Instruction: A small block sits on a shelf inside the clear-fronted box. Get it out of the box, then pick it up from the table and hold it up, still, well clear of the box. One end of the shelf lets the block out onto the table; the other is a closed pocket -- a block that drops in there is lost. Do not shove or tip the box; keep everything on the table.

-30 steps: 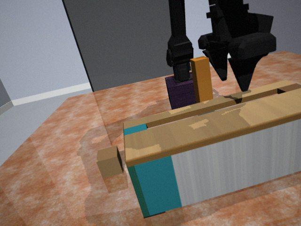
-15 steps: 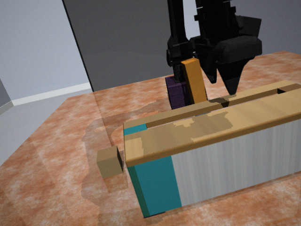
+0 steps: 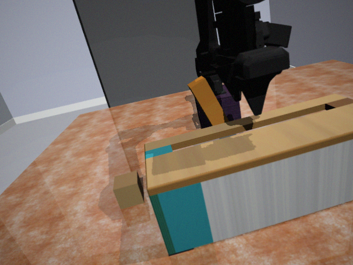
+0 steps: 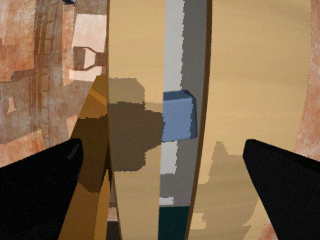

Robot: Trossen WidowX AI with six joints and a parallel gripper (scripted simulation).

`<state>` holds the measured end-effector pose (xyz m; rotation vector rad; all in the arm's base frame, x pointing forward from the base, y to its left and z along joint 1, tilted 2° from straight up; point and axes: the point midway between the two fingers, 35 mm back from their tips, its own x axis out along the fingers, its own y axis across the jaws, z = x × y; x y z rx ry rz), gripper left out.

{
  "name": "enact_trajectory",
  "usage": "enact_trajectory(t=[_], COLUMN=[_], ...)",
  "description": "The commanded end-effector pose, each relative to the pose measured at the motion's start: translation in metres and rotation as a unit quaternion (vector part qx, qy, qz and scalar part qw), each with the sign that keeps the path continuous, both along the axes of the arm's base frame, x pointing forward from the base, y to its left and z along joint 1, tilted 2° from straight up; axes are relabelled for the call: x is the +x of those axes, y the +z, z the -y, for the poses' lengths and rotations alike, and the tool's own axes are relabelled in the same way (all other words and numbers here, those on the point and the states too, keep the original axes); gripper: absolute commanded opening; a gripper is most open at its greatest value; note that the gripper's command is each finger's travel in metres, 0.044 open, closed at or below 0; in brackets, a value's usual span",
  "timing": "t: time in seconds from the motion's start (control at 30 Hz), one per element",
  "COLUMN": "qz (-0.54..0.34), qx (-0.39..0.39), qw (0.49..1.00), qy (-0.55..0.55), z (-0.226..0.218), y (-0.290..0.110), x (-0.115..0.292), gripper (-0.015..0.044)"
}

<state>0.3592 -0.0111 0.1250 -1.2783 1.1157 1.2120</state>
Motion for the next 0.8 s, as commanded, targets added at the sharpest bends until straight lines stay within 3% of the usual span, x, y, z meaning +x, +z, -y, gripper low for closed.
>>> enact_trajectory(t=[0.0,0.57,0.77], qz=[-0.002,-0.001,-0.023], qx=[0.0,0.0,0.043], qw=[1.0,1.0,0.956], qy=[0.002,-0.009,-0.288], z=[0.007,0.012,0.022], y=[-0.001,0.0,-0.003], x=[0.0,0.0,-0.006], gripper=[0.04,0.04,0.04])
